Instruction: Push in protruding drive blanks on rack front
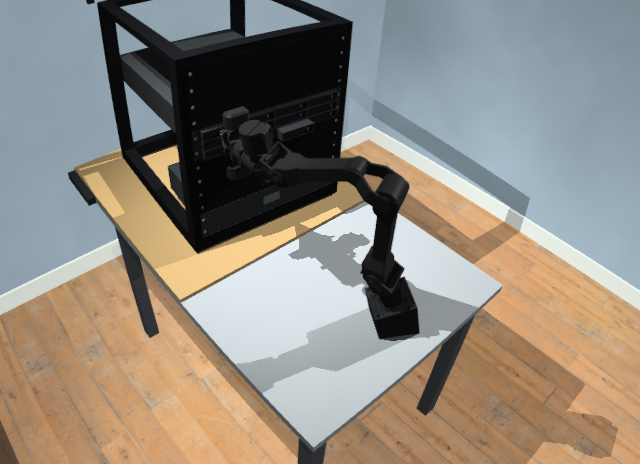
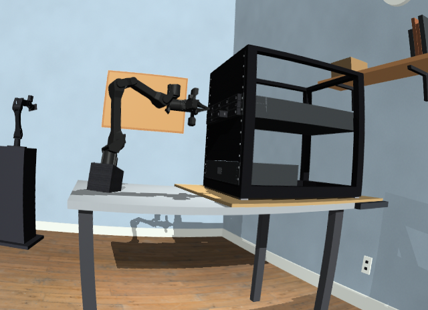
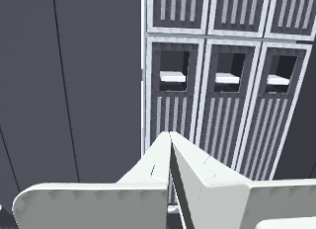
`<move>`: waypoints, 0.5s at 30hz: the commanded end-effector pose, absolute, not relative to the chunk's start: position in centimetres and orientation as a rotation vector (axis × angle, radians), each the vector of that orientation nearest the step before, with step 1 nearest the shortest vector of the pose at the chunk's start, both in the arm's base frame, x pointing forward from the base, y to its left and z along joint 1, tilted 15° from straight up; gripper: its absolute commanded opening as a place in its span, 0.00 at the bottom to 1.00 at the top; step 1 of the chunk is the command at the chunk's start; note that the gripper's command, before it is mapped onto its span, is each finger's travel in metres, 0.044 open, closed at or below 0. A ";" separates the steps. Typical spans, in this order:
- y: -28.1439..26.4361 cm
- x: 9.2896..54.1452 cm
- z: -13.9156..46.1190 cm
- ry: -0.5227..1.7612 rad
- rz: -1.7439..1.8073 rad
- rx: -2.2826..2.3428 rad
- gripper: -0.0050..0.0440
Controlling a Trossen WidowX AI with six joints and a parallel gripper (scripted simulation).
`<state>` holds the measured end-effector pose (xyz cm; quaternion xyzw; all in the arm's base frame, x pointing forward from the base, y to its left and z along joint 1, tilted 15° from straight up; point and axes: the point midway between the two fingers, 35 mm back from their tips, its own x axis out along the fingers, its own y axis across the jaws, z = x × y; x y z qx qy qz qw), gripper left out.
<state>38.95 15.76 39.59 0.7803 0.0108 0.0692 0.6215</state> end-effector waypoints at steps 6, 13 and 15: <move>15.6 38.9 40.7 0.008 0.179 1.806 0.00; 15.3 36.0 40.3 0.008 0.179 1.806 0.00; 15.2 34.9 40.2 0.008 0.179 1.806 0.00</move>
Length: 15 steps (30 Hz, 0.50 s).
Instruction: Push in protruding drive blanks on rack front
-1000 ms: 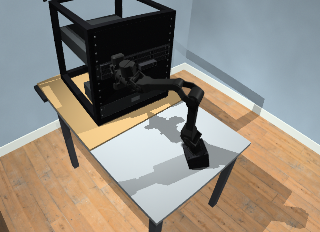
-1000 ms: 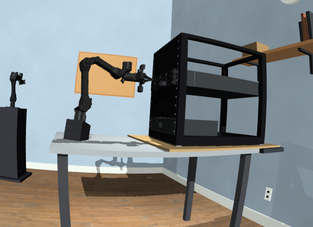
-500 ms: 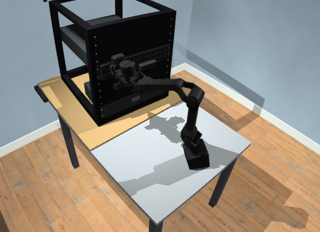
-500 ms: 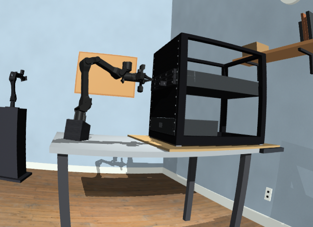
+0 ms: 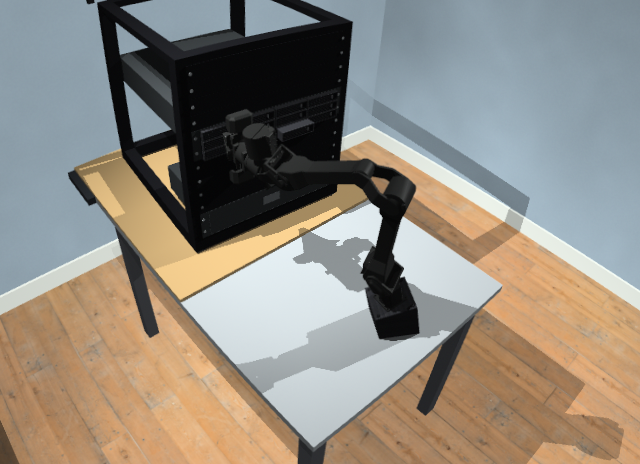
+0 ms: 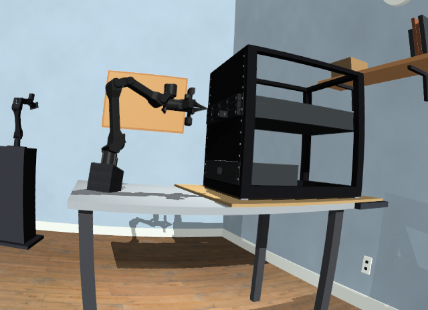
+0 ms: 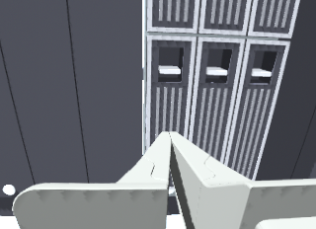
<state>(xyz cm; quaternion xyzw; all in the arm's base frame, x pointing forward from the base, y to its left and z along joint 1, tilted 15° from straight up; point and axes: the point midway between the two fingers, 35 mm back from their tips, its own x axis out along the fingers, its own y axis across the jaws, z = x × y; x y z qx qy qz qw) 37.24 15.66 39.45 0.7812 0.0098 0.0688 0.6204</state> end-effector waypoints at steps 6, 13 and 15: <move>15.0 33.3 40.0 0.008 0.179 1.806 0.00; 15.1 33.0 39.4 0.008 0.179 1.806 0.00; 15.2 32.8 38.6 0.008 0.179 1.806 0.00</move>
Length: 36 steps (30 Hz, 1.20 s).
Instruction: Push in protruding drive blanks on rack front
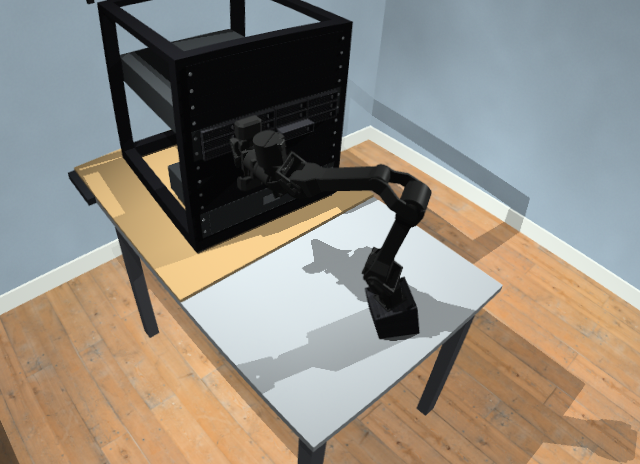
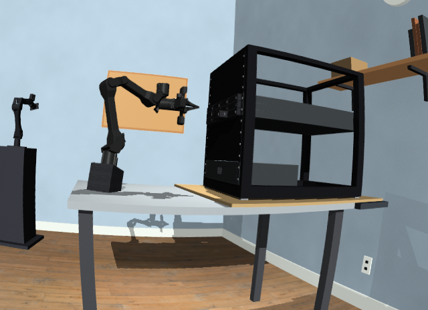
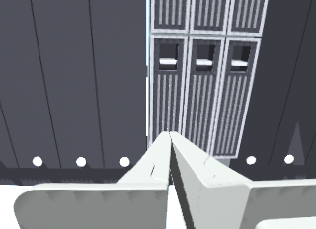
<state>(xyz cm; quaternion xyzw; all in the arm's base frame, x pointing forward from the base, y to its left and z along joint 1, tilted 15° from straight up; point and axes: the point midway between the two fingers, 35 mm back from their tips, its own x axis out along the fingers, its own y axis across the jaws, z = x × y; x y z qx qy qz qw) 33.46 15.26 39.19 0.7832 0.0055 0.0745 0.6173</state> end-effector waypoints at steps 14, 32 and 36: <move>15.7 33.1 36.3 0.008 0.179 1.806 0.00; 15.8 34.1 36.4 0.008 0.179 1.806 0.00; 15.7 33.8 36.4 0.007 0.180 1.804 0.00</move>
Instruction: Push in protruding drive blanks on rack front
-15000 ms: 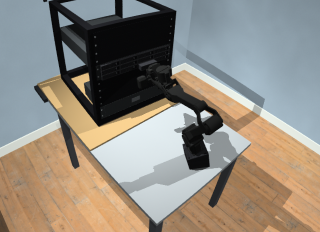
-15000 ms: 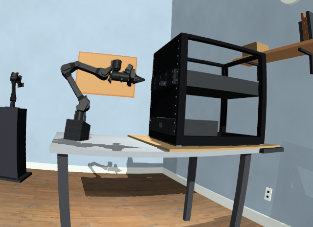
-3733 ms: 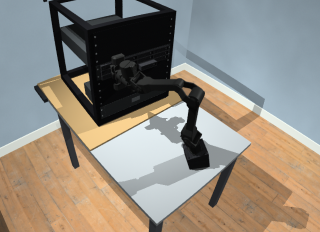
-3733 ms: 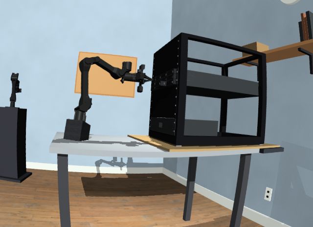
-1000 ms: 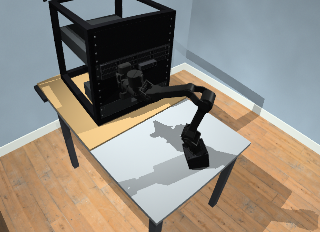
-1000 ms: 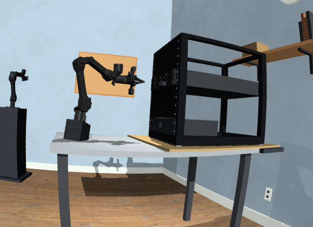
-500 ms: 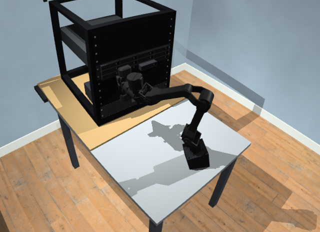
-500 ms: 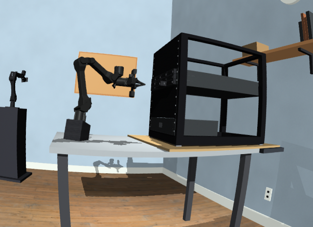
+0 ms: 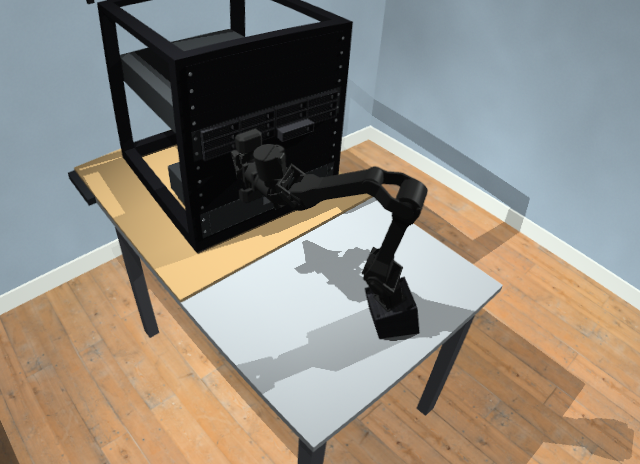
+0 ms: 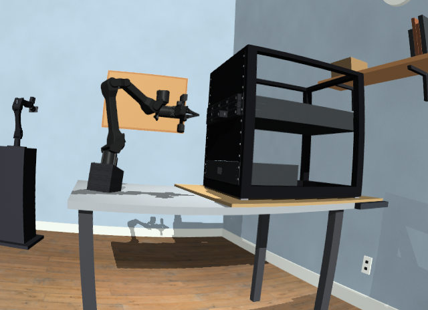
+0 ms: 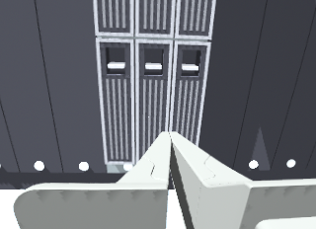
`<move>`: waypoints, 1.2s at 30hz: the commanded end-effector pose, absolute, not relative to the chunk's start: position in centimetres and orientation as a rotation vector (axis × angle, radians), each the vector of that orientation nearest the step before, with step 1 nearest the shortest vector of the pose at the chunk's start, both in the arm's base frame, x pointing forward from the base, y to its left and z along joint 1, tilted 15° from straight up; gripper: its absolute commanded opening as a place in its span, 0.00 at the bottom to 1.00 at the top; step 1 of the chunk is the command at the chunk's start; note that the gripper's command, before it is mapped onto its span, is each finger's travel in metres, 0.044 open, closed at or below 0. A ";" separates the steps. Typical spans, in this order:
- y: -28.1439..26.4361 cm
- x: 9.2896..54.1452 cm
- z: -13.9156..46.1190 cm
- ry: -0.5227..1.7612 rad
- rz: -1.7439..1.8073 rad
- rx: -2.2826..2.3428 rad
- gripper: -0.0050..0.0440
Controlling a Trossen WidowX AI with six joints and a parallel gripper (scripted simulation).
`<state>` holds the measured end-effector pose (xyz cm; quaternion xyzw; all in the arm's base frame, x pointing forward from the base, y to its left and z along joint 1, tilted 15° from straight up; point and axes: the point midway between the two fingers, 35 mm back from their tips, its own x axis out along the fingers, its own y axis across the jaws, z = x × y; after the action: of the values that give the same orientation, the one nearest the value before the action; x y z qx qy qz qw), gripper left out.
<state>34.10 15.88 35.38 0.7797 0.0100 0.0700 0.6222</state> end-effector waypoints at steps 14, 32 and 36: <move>15.7 33.8 36.4 0.004 0.179 1.782 0.00; 15.7 33.4 36.4 -0.009 0.175 1.632 0.00; 15.7 33.3 36.4 -0.013 0.174 1.585 0.00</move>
<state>33.77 15.90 35.69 0.7190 0.0007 0.0728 0.6912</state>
